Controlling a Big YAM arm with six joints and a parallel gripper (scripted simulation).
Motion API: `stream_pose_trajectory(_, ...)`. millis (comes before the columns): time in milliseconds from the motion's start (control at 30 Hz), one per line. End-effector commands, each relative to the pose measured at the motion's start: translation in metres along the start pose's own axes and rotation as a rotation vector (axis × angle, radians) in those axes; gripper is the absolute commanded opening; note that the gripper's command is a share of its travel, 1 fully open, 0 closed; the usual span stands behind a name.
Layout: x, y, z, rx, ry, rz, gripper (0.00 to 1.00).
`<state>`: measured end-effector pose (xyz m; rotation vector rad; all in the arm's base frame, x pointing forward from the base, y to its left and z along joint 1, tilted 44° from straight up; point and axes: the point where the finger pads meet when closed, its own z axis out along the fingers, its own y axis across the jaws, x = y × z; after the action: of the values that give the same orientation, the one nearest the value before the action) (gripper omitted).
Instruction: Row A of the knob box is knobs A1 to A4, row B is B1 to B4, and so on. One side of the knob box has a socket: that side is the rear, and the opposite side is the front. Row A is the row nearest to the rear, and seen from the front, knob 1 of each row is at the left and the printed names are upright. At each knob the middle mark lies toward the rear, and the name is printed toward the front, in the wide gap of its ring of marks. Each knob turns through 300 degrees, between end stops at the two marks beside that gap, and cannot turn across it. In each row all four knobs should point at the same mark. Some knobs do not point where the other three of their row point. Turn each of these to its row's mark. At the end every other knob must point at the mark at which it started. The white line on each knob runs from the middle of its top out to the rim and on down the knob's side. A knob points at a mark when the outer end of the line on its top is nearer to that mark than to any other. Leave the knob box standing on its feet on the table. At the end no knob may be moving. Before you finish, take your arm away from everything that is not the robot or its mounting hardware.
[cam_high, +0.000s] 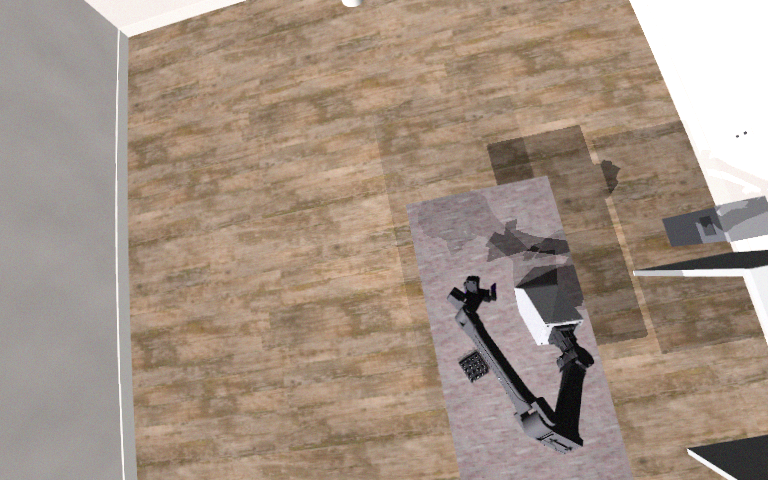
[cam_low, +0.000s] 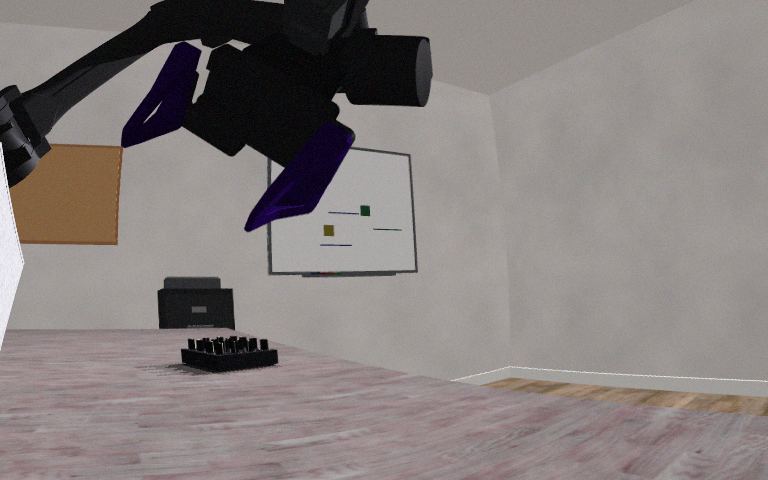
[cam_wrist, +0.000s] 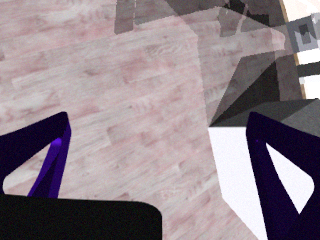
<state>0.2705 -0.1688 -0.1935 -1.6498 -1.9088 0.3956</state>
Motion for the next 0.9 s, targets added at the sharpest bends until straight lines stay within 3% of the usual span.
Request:
stream_pose_trajectory(0,-0.003,0.000,-0.003,-0.007,-0.002,0.005,1.00)
stream_pose_trajectory(533,-0.003,0.000,-0.003,-0.007,-0.002,0.005,1.00)
stream_pose_trajectory(567,-0.023,0.008,-0.026,-0.067,-0.026,0.037,1.00)
stream_pose_trajectory(633,0.001,0.009,-0.020,-0.055,-0.032,-0.030,1.00)
stream_pose_trajectory(733,0.022,0.023,-0.037,-0.125,-0.042,-0.142,1.00)
stream_pose_trajectory(867,0.030,0.038,-0.055,-0.183,-0.062,-0.209,1.00)
